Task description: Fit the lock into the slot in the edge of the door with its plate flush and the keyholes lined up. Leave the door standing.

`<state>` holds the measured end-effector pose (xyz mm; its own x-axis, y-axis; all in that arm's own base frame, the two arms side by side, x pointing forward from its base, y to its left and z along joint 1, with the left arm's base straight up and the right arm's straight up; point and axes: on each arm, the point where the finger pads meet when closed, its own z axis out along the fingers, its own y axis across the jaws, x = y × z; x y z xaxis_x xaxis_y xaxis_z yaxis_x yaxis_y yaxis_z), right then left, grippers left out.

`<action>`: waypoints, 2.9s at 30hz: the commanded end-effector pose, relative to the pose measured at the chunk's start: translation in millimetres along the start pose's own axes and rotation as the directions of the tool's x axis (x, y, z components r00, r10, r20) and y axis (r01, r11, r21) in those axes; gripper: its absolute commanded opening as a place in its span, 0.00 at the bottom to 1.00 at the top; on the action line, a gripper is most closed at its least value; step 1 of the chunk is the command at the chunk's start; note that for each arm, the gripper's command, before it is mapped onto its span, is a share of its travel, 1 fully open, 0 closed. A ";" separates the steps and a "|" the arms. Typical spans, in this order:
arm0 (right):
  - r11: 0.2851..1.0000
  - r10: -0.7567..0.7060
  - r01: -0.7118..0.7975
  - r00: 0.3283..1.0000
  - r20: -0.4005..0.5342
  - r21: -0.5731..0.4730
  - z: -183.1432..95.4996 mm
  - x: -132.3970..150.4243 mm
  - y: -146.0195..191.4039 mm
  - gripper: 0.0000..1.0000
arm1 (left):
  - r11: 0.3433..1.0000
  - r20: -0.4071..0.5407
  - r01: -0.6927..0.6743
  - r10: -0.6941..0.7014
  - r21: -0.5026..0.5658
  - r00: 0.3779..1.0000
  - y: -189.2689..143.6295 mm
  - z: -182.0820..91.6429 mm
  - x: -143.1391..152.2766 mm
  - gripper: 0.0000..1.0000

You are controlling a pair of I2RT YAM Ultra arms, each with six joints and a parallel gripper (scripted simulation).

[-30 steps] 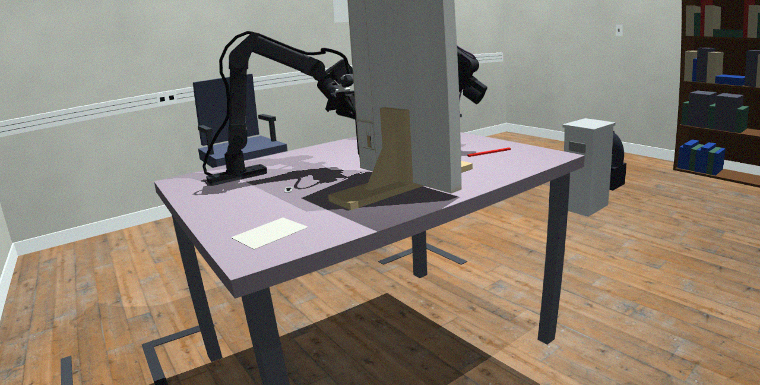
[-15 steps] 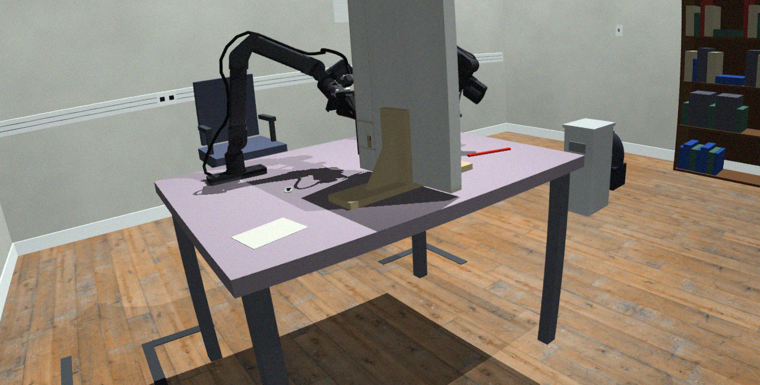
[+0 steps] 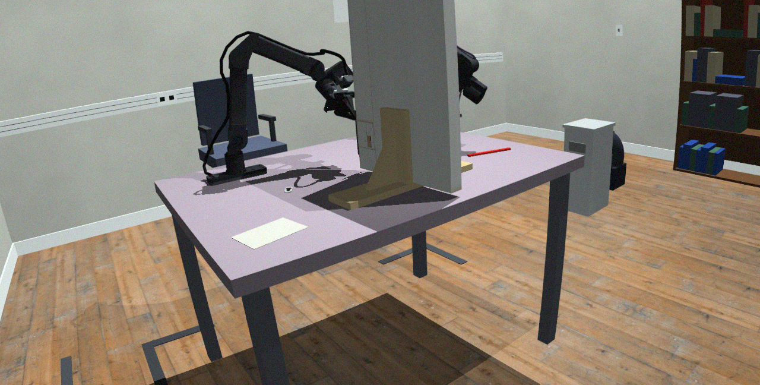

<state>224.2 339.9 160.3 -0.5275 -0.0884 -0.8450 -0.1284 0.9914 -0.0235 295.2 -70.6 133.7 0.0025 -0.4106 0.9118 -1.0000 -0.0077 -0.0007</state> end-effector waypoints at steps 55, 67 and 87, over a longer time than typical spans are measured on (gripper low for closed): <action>0.999 0.049 -0.049 0.998 0.049 0.006 53.3 12.1 -2.5 0.00 | 1.000 0.002 -0.026 0.026 0.003 1.000 -2.5 -0.6 5.0 1.00; 0.999 0.049 -0.050 0.997 0.052 0.006 64.5 4.5 -1.3 0.00 | 1.000 0.002 -0.026 0.026 0.003 1.000 -2.5 -0.6 5.0 1.00; 0.687 -0.715 0.598 0.659 -0.236 -0.413 -34.8 82.2 -39.0 1.00 | 1.000 0.002 -0.026 0.026 0.003 1.000 -2.5 -0.6 5.0 1.00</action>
<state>184.1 316.1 122.9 -0.5101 -0.6059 -0.6104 -0.5938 0.7616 -0.2597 295.2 -70.6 133.7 0.0025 -0.4106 0.9118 -1.0000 -0.0077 -0.0007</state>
